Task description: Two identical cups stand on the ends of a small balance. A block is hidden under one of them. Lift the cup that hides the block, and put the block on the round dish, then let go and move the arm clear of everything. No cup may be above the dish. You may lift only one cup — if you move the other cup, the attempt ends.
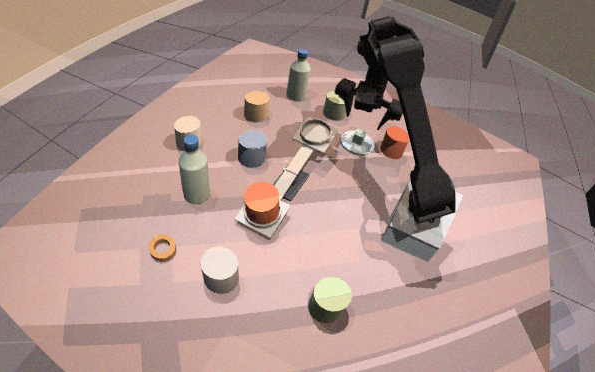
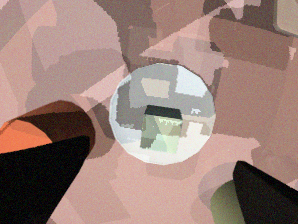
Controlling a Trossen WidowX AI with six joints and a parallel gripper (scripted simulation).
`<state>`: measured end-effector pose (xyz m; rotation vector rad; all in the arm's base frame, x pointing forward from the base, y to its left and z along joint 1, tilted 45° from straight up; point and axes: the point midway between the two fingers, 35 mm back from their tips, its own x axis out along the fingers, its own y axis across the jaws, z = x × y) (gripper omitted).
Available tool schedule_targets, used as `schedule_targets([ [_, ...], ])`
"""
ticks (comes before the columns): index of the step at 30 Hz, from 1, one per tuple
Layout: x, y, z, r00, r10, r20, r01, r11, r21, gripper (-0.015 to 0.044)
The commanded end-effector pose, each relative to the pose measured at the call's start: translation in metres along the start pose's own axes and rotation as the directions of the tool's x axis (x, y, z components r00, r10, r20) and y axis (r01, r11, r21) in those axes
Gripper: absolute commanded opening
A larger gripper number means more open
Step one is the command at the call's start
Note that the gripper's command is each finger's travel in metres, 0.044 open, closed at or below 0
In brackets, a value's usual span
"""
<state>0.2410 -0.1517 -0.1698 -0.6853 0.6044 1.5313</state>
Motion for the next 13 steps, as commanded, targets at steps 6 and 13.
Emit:
schedule_targets([
  [6,-0.047,0.003,0.001,1.0,-0.001,-0.004,0.001,1.0,0.001,0.044],
  [13,-0.047,0.003,0.001,1.0,-0.001,-0.004,0.001,1.0,0.001,0.044],
])
